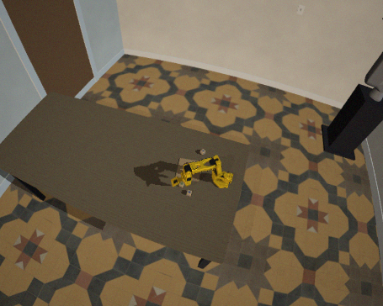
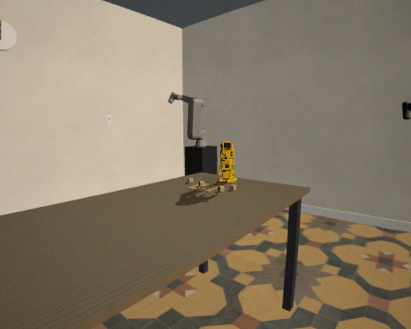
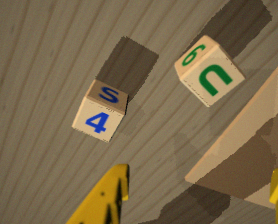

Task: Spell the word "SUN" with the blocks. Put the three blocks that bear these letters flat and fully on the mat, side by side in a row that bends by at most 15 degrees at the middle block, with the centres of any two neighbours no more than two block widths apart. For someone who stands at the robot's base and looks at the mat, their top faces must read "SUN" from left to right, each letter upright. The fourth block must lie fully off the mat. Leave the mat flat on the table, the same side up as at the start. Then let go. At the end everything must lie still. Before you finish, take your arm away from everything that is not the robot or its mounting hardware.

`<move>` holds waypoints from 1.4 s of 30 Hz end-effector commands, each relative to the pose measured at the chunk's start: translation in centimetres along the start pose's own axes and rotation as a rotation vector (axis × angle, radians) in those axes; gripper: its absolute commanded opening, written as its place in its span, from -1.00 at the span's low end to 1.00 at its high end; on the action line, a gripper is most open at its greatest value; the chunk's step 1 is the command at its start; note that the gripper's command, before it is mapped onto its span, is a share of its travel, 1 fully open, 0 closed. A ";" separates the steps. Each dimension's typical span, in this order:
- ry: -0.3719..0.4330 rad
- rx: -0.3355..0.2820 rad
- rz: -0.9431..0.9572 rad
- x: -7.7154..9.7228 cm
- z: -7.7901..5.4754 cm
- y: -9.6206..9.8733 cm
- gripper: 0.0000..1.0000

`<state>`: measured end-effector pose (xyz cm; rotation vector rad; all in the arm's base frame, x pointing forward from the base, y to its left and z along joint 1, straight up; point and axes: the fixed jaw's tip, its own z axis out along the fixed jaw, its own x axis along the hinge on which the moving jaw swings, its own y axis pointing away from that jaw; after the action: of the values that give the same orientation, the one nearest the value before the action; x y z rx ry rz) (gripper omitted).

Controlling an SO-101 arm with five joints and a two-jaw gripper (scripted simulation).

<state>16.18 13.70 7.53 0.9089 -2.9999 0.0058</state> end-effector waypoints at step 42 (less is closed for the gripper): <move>-0.059 0.007 0.582 3.2 -1.7 -11.2 -0.36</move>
<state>19.49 4.71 7.99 0.1757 -3.1169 0.0061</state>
